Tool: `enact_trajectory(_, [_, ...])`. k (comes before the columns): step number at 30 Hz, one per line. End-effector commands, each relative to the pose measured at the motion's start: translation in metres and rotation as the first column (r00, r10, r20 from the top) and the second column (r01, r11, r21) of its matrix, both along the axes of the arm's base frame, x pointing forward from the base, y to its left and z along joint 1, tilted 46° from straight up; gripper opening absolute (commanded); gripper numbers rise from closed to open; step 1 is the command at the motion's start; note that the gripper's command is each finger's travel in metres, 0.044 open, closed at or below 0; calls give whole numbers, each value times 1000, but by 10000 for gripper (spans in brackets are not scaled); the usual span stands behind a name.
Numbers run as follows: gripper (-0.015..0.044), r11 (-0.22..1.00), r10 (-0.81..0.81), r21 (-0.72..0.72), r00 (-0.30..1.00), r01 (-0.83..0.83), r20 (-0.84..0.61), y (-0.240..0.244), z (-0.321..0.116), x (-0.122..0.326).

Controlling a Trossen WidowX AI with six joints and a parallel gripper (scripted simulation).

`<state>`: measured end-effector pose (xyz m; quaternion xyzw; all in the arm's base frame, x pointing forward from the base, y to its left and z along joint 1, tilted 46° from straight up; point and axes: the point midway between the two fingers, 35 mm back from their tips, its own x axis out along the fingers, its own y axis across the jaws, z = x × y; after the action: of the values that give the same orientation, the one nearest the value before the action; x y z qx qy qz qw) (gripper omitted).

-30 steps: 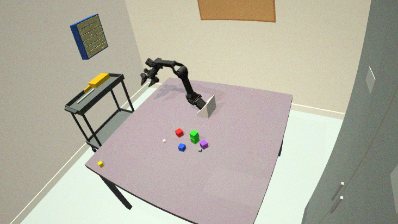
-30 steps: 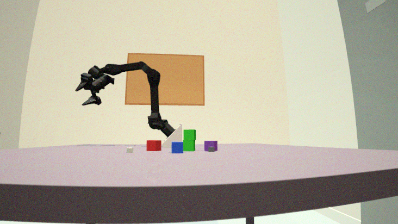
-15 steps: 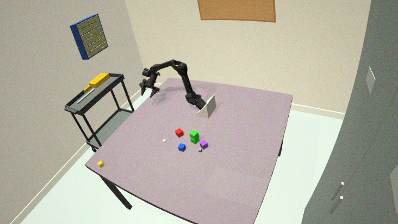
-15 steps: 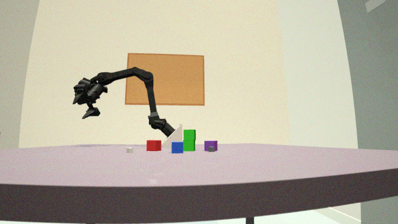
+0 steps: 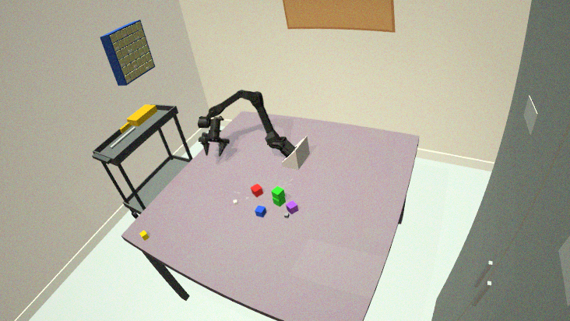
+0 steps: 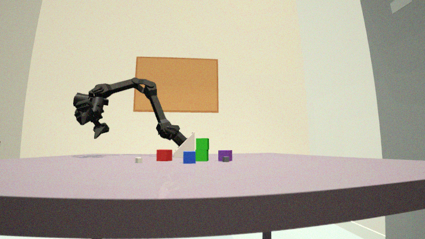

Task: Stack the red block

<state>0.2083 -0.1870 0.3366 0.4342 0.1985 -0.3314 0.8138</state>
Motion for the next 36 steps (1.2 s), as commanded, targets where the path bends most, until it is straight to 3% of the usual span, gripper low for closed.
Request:
enact_trajectory(1, [440,999,23,50,997,-20,-72,5,-22,13])
enact_trajectory(19, [440,978,200,143,865,-151,-460,70,-118,68])
enact_trajectory(36, [440,949,221,31,593,-313,-774,146,-186,79])
